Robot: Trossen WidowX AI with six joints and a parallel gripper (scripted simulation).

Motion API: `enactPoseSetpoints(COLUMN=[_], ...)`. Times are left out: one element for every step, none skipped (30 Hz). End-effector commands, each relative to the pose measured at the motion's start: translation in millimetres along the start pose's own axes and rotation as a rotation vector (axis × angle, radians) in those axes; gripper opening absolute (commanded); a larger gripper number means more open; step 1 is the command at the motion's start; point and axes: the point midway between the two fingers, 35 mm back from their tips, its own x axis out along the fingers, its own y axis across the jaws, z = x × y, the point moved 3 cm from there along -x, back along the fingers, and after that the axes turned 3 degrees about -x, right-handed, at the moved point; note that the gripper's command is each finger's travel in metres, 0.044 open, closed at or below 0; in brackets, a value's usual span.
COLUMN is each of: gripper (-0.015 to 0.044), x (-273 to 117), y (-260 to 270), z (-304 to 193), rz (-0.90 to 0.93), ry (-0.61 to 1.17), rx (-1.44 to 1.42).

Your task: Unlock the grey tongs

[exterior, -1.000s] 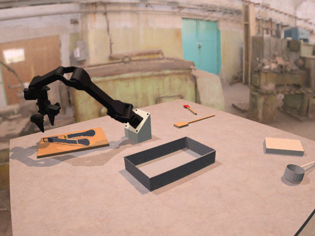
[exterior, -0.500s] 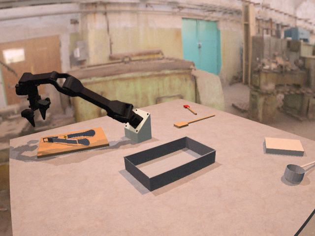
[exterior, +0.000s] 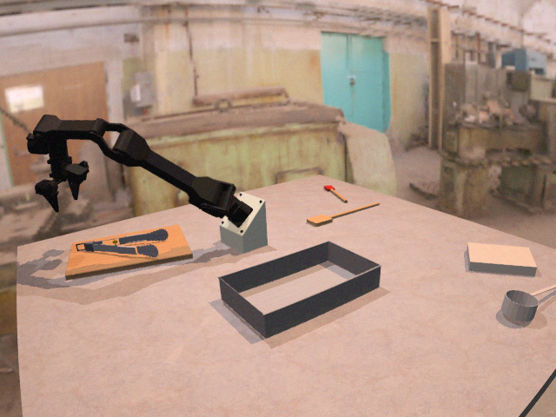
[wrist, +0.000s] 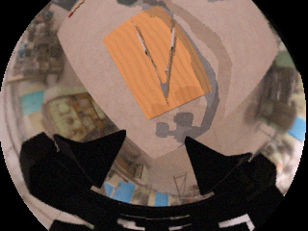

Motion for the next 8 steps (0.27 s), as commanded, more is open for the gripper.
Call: enactPoseSetpoints(gripper=[0.0440, 0.0440, 0.0440, 0.0440, 0.0440, 0.0440, 0.0440, 0.0440], x=[0.7, 0.7, 0.7, 0.7, 0.7, 0.7, 0.7, 0.7], y=[-0.4, -0.4, -0.4, -0.4, -0.4, -0.4, -0.4, -0.4], z=[0.1, 0.1, 0.1, 0.1, 0.1, 0.1, 0.1, 0.1], rz=[-0.006, -0.006, -0.006, -0.006, -0.006, -0.006, -0.006, -0.006], ry=[-0.003, -0.003, -0.003, -0.003, -0.003, -0.003, -0.003, -0.003], rx=[-0.003, -0.003, -0.003, -0.003, -0.003, -0.003, -0.003, -0.003])
